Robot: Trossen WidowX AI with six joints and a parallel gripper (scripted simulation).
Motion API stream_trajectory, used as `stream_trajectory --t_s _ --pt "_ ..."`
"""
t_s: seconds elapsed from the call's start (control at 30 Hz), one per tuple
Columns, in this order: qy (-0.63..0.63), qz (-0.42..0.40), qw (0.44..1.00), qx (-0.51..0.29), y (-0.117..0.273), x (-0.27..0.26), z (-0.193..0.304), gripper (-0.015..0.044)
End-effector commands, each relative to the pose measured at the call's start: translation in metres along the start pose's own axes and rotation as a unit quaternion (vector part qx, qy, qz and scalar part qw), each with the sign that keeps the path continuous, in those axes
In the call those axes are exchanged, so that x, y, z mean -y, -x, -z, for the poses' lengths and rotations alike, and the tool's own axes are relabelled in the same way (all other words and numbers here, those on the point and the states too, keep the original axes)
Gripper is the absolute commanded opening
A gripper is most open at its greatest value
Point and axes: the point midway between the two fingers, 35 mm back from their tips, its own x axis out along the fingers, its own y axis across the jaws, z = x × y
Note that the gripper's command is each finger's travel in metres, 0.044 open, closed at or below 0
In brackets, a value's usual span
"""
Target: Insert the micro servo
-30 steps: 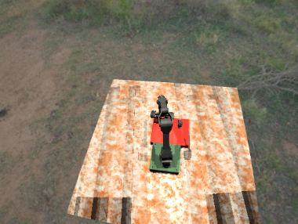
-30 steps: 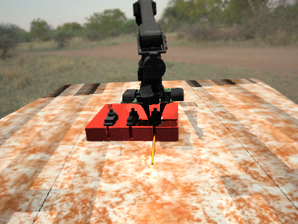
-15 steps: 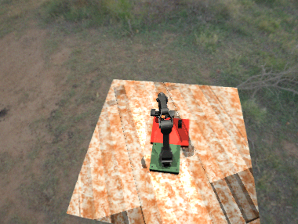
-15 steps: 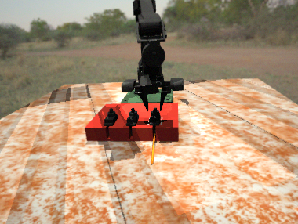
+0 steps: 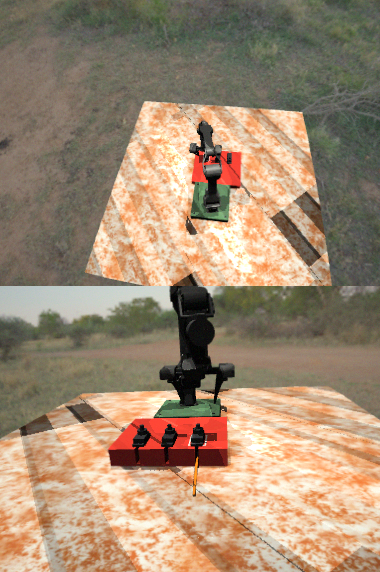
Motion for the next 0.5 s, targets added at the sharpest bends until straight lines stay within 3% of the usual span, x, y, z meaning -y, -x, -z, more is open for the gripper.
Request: stream_trajectory --t_s 0.0,0.27,0.47 --pt "-0.002 -0.001 1.0 0.003 0.022 0.002 0.042 0.044" --pt "-0.002 -0.001 1.0 0.003 0.024 0.002 0.044 0.044" --pt "-0.001 -0.001 1.0 0.004 0.062 0.002 0.042 0.044"
